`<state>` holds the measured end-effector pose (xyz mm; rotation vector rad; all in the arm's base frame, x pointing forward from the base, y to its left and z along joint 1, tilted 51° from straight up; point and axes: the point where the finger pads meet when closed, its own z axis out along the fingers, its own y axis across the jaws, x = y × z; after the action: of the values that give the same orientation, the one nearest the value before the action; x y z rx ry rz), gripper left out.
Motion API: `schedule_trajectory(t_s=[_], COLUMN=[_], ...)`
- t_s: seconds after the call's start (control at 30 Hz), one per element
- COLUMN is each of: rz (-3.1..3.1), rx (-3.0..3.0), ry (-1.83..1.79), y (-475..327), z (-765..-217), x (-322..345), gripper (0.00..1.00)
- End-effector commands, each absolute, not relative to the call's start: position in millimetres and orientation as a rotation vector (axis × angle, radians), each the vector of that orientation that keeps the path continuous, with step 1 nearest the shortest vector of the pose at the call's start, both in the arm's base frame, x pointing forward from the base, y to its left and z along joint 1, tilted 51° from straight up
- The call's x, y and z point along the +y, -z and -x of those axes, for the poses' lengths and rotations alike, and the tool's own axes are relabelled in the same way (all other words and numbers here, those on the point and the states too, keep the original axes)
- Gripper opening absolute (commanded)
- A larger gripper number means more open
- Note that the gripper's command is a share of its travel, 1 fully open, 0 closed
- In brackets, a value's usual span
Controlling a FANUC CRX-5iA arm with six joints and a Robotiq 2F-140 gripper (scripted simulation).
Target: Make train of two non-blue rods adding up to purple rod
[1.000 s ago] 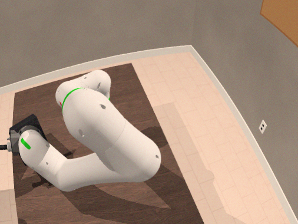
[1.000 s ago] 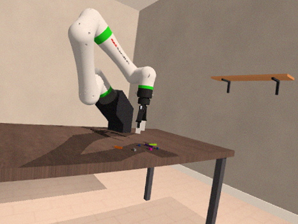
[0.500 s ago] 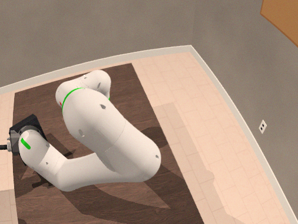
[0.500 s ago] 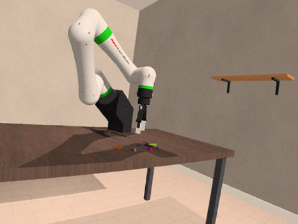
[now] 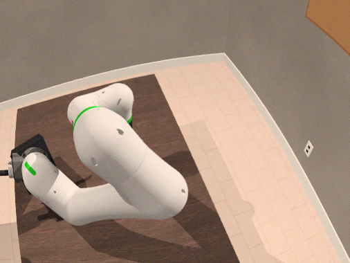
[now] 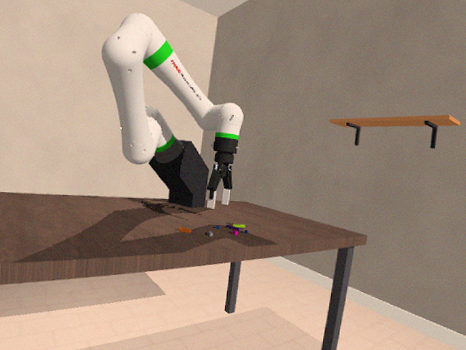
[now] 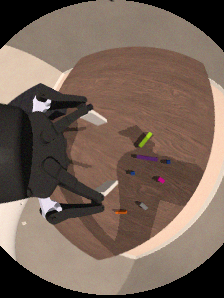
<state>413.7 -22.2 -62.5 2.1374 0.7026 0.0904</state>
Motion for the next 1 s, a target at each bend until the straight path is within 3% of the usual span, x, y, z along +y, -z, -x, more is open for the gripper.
schedule_trajectory(t_s=[0.0,0.97], rz=[-2.190,-2.259], rx=[0.526,-0.660], ry=[-0.188,-0.725], y=[55.6,8.2], z=[-417.5,-437.7], x=[-26.0,-57.8], gripper=[1.00,1.00])
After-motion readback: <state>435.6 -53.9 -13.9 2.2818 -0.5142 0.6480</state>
